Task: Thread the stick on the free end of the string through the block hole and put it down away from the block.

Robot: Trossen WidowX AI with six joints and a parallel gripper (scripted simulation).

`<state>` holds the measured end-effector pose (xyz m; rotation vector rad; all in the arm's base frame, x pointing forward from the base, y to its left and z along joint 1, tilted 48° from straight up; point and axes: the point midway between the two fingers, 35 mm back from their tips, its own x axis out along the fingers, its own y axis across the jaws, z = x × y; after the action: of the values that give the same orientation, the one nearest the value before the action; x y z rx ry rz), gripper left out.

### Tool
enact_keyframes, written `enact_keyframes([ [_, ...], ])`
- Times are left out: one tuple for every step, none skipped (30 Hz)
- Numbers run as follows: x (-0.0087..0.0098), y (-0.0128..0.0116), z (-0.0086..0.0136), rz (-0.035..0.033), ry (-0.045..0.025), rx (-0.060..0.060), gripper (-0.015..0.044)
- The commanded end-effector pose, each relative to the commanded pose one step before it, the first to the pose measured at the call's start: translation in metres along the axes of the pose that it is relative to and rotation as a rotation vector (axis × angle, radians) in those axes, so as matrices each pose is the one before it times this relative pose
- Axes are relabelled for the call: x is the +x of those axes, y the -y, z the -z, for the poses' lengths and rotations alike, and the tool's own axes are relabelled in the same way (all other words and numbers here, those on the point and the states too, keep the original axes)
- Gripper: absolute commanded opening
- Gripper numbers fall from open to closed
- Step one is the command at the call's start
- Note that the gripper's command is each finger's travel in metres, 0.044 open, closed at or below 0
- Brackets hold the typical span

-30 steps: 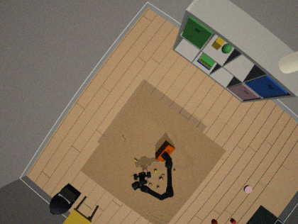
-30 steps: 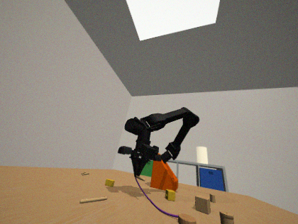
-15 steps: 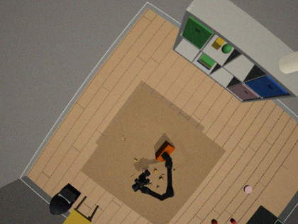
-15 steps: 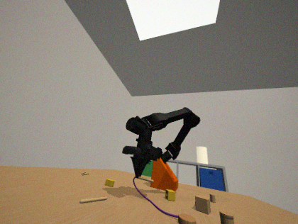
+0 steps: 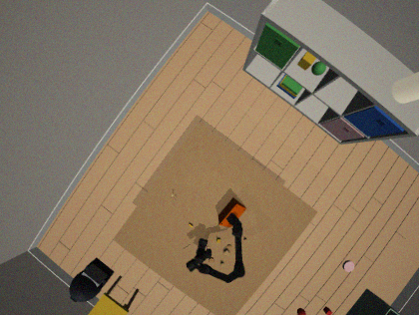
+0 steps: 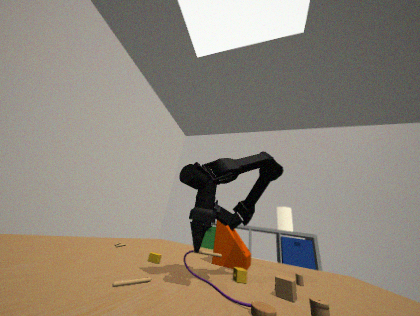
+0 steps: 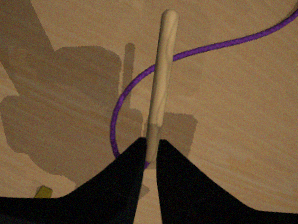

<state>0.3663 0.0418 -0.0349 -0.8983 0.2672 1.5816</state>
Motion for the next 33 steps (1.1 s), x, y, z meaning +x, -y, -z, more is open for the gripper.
enact_keyframes([
  [0.00166, 0.00343, -0.00370, -0.00296, 0.00580, -0.1303, 0.0000],
  [0.00001, 0.00015, -0.00006, 0.00001, 0.00003, -0.0061, 0.0000],
  [0.00000, 0.00000, 0.00000, 0.00000, 0.00000, 0.0000, 0.0000],
  [0.00000, 0.00000, 0.00000, 0.00000, 0.00000, 0.0000, 0.0000],
  [0.00000, 0.00000, 0.00000, 0.00000, 0.00000, 0.0000, 0.0000],
  [0.00000, 0.00000, 0.00000, 0.00000, 0.00000, 0.0000, 0.0000],
  [-0.00001, 0.00003, 0.00022, 0.00000, -0.00002, 0.0000, 0.0000],
  [-0.00003, 0.00010, 0.00065, -0.00001, -0.00006, 0.0000, 0.0000],
  [-0.00004, 0.00016, 0.00109, -0.00001, -0.00010, 0.0000, 0.0000],
  [-0.00005, 0.00019, 0.00131, -0.00002, -0.00012, 0.0000, 0.0000],
  [-0.00005, 0.00018, 0.00132, -0.00001, -0.00011, 0.0000, 0.0000],
  [-0.00005, 0.00017, 0.00132, -0.00001, -0.00011, 0.0000, 0.0000],
  [-0.00004, 0.00017, 0.00132, -0.00001, -0.00011, 0.0000, 0.0000],
  [-0.00004, 0.00016, 0.00132, -0.00001, -0.00011, 0.0000, 0.0000],
  [-0.00004, 0.00015, 0.00132, -0.00001, -0.00010, 0.0000, 0.0000],
  [-0.00004, 0.00015, 0.00132, -0.00001, -0.00010, 0.0000, 0.0000],
  [-0.00004, 0.00014, 0.00132, -0.00001, -0.00010, 0.0000, 0.0000],
  [-0.00004, 0.00013, 0.00132, -0.00001, -0.00010, 0.0000, 0.0000],
  [-0.00004, 0.00013, 0.00132, -0.00001, -0.00009, 0.0000, 0.0000],
  [-0.00003, 0.00012, 0.00132, -0.00001, -0.00009, 0.0000, 0.0000],
  [-0.00003, 0.00011, 0.00132, -0.00001, -0.00009, 0.0000, 0.0000],
  [-0.00003, 0.00010, 0.00132, -0.00001, -0.00009, 0.0000, 0.0000],
  [-0.00003, 0.00010, 0.00132, -0.00001, -0.00008, 0.0000, 0.0000],
  [-0.00003, 0.00009, 0.00132, -0.00001, -0.00008, 0.0000, 0.0000],
  [-0.00003, 0.00008, 0.00132, 0.00000, -0.00008, 0.0000, 0.0000],
  [-0.00003, 0.00008, 0.00132, 0.00000, -0.00008, 0.0000, 0.0000],
  [-0.00005, 0.00002, 0.00130, -0.00002, -0.00012, 0.0004, 0.0000],
  [-0.00005, 0.00001, 0.00130, -0.00001, -0.00011, 0.0004, 0.0000],
  [-0.00005, 0.00001, 0.00130, -0.00001, -0.00011, 0.0004, 0.0000],
  [-0.00004, 0.00000, 0.00130, -0.00001, -0.00011, 0.0004, 0.0000],
  [-0.00004, 0.00000, 0.00130, -0.00001, -0.00011, 0.0004, 0.0000],
  [-0.00004, -0.00001, 0.00130, -0.00001, -0.00010, 0.0004, 0.0000],
  [-0.00004, -0.00002, 0.00130, -0.00001, -0.00010, 0.0004, 0.0000],
])
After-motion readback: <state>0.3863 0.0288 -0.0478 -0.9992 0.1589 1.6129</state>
